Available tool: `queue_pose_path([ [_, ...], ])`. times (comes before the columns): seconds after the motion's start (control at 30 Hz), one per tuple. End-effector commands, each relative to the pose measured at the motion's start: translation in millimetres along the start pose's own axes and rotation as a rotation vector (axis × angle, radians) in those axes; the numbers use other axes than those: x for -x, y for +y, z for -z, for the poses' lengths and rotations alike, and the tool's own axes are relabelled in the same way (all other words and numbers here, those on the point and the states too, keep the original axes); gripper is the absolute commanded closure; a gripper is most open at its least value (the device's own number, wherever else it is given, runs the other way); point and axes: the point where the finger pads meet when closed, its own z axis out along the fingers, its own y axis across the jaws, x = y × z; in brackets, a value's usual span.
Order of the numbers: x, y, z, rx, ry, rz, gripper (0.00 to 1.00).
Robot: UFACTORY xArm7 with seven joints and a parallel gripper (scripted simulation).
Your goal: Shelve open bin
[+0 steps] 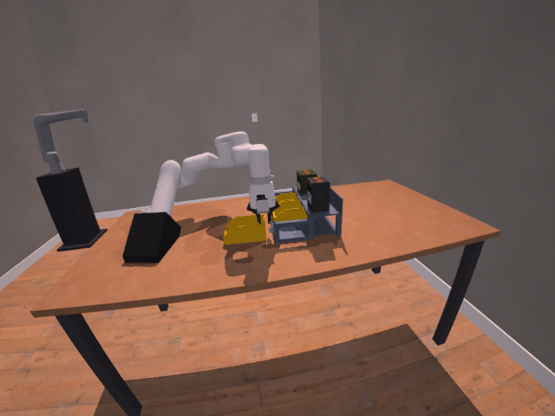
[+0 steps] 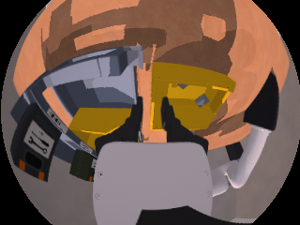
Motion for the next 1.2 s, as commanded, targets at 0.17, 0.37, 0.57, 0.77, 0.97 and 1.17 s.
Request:
queue_pose_path([
  [0.17,-0.9,-0.8,1.4,-0.005,0.004,0.0,0.67],
  [0.37,-0.8,-0.8,-1.2,-0.005,0.004,0.0,0.67],
  [0.57,-0.8,-0.8,-1.2,-0.005,0.004,0.0,0.67],
  [0.77,-0.9,-0.8,-1.1,-0.005,0.004,0.0,1.0],
  [0.97,-0.9,-0.8,-1.1,-0.005,0.004,0.0,1.0],
  [1.17,-0.9,-0.8,-1.1,-0.005,0.004,0.0,1.0],
])
